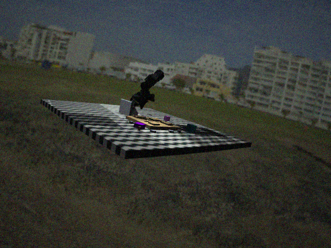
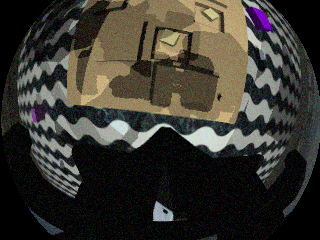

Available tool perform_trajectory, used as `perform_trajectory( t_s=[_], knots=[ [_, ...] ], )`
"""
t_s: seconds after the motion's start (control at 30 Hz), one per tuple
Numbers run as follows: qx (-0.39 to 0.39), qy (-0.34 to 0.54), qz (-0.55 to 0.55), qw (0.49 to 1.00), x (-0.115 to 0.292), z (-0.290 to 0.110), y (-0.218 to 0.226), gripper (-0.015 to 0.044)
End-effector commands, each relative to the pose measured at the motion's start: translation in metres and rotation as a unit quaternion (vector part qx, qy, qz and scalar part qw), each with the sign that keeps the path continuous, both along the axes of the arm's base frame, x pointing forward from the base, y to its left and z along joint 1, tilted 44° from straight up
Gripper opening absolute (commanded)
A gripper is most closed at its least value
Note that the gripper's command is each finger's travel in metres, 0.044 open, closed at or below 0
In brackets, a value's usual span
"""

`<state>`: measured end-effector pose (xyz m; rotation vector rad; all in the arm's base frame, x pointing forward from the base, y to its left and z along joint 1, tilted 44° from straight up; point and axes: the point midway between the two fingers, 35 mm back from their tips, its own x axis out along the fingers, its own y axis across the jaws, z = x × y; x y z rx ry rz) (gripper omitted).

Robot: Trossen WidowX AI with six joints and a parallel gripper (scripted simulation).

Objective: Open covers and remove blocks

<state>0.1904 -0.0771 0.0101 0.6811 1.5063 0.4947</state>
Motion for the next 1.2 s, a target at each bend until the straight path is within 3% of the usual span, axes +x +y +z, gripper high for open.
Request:
perform_trajectory(
  t_s=[0.0, 1.17],
  knots=[
    [0.002, 0.004, 0.0, 1.0, -0.001, -0.003, 0.004, 0.0],
    [0.002, 0.004, 0.0, 1.0, -0.001, -0.029, 0.027, 0.0]
  ],
)
